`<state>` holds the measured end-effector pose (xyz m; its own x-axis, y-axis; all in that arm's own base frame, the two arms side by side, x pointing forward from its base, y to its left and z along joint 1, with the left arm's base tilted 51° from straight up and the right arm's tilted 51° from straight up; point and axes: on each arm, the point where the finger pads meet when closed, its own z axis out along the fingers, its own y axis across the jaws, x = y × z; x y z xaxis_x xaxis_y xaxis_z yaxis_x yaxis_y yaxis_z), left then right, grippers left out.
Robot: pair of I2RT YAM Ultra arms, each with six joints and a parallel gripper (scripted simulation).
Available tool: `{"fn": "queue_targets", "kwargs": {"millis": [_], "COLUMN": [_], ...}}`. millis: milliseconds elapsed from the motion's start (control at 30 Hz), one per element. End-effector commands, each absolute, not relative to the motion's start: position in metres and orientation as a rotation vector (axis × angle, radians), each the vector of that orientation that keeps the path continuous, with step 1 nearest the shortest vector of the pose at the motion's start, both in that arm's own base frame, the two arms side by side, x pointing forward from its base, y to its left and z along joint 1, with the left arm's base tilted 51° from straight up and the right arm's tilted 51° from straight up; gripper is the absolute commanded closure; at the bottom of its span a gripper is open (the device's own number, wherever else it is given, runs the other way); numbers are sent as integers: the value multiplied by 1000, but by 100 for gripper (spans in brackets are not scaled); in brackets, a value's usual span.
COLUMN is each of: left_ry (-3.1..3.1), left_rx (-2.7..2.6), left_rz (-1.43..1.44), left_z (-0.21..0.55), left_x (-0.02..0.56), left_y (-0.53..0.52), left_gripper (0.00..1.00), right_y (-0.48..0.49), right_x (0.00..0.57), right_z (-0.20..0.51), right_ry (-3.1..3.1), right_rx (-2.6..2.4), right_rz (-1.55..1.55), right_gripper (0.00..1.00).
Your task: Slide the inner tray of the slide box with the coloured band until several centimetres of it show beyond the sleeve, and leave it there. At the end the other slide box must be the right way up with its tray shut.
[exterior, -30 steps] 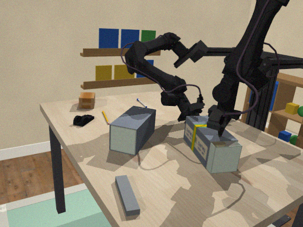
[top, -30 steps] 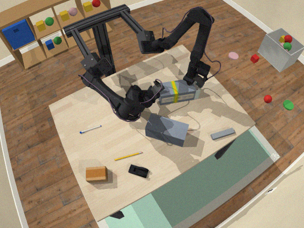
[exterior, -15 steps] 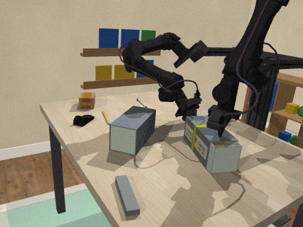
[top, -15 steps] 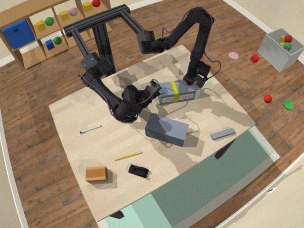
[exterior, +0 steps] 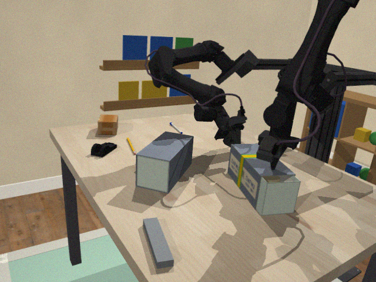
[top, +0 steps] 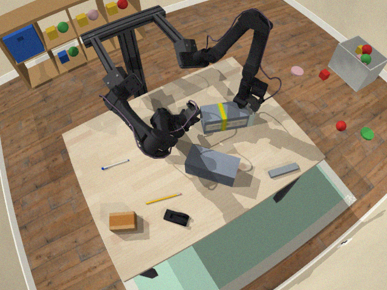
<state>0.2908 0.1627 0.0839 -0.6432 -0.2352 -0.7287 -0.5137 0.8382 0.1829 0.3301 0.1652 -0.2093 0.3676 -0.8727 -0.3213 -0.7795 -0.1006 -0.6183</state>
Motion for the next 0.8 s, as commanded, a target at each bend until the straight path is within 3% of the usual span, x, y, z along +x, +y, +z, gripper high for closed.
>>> {"fn": "queue_targets", "kwargs": {"millis": [0, 233, 300, 433, 567, 767], "left_ry": [2434, 2434, 2250, 2184, 2252, 2201], "left_rx": [-526, -526, -552, -533, -560, -556], "left_rz": [427, 427, 524, 519, 530, 524], "left_z": [42, 42, 94, 118, 95, 124], "left_x": [277, 277, 294, 300, 278, 281], "left_y": [150, 150, 172, 164, 156, 151], "left_gripper": [99, 99, 99, 99, 99, 99], "right_y": [168, 161, 165, 165, 165, 165], "right_x": [324, 315, 311, 307, 307, 307], "right_z": [-195, -186, -198, -200, -200, -200], "right_ry": [1389, 1386, 1405, 1409, 1409, 1409], "right_rx": [-1894, -1895, -1914, -1921, -1921, -1921], "right_rz": [-141, -139, -112, -104, -104, -104], "right_gripper": [99, 99, 99, 99, 99, 99]}}
